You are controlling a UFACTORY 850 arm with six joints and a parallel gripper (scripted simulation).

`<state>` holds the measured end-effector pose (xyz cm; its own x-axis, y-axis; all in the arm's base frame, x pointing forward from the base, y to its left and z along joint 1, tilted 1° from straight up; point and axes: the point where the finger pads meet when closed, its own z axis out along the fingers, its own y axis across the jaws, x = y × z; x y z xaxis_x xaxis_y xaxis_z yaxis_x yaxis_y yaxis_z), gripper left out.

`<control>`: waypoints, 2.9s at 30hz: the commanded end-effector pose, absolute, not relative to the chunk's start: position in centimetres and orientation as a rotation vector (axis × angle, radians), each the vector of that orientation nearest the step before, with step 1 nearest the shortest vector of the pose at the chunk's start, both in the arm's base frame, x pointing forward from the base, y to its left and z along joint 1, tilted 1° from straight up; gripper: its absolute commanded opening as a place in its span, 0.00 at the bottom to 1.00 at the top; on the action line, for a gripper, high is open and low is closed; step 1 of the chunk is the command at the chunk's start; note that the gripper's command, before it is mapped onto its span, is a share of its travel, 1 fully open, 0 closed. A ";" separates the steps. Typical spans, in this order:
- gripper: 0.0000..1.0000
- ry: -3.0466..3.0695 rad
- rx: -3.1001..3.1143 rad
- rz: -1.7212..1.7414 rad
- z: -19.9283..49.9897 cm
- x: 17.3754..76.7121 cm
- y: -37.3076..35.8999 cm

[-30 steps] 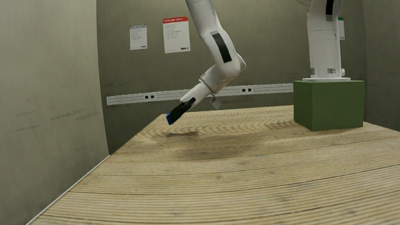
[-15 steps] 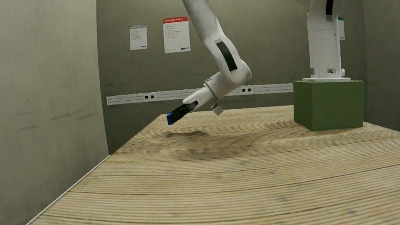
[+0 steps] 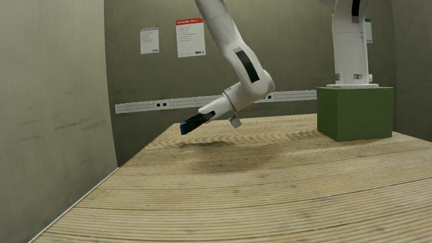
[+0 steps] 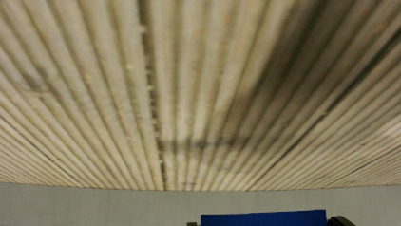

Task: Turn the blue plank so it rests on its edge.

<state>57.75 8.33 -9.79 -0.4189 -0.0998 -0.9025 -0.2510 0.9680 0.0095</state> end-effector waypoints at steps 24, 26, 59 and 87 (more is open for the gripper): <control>0.72 2.003 -0.249 0.171 -12.7 57.8 8.4; 0.72 2.003 -0.249 0.171 -13.0 57.8 8.4; 1.00 2.003 -0.249 0.171 -13.8 57.8 8.4; 1.00 2.003 -0.249 0.171 -13.8 57.8 8.4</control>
<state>57.73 8.36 -13.84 -0.4189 -0.0997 -0.9025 -0.2510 0.9679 0.0095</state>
